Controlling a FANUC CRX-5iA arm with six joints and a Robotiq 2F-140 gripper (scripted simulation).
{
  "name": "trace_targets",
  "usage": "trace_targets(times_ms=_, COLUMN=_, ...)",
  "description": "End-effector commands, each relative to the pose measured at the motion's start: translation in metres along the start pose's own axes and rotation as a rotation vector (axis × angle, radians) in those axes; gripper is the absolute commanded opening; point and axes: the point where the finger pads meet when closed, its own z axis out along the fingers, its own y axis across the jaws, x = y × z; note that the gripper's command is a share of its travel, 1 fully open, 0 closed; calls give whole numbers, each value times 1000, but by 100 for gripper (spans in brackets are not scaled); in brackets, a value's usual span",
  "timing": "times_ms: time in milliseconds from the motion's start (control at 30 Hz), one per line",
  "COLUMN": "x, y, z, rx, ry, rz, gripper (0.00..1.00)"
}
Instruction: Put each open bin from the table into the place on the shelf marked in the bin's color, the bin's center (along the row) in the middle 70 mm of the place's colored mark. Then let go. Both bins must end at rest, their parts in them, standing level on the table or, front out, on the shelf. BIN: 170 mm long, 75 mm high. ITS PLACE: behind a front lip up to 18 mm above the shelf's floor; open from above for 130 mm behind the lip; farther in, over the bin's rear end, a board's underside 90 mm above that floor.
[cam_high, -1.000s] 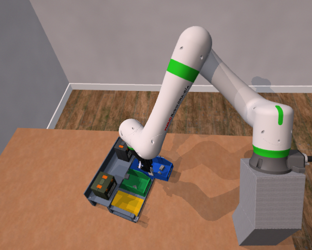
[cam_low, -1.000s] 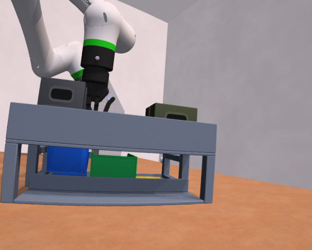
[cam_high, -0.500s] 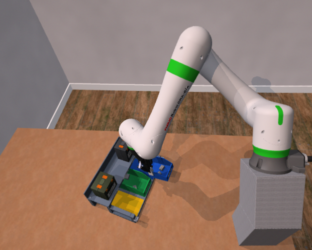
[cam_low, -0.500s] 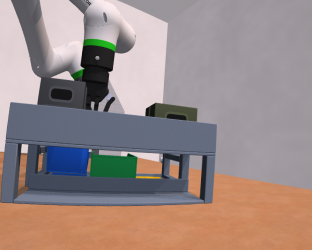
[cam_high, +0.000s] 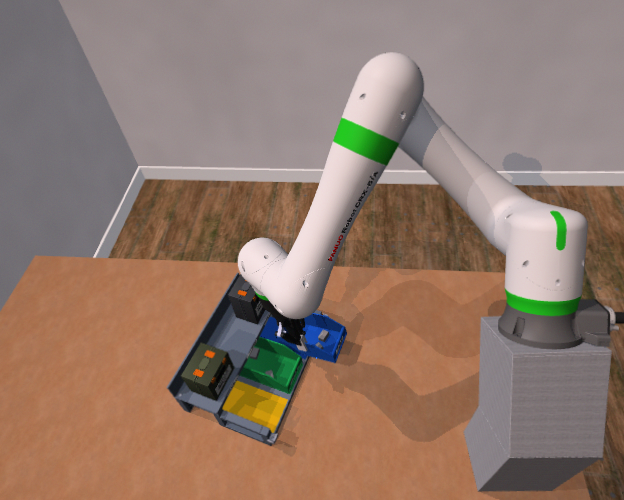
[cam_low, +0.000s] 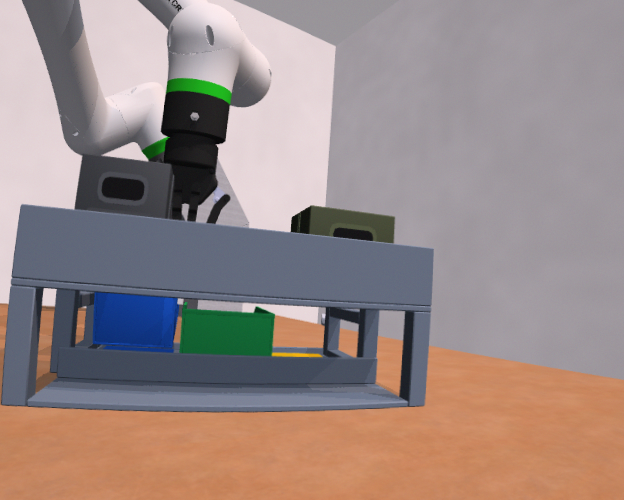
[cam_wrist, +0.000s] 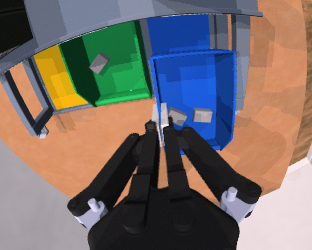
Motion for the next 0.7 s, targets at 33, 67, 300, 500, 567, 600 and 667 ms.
trace_targets(times_ms=33, x=0, y=0, z=0, rx=0, ry=0, rz=0, gripper=0)
trace_targets(times_ms=67, x=0, y=0, z=0, rx=0, ry=0, rz=0, gripper=0)
trace_targets(times_ms=300, x=1, y=0, z=2, rx=0, ry=0, rz=0, gripper=0)
trace_targets(times_ms=500, x=1, y=0, z=4, rx=0, ry=0, rz=0, gripper=0)
trace_targets(times_ms=567, x=1, y=0, z=4, rx=0, ry=0, rz=0, gripper=0)
trace_targets(times_ms=600, x=1, y=0, z=4, rx=0, ry=0, rz=0, gripper=0)
trace_targets(times_ms=667, x=1, y=0, z=5, rx=0, ry=0, rz=0, gripper=0)
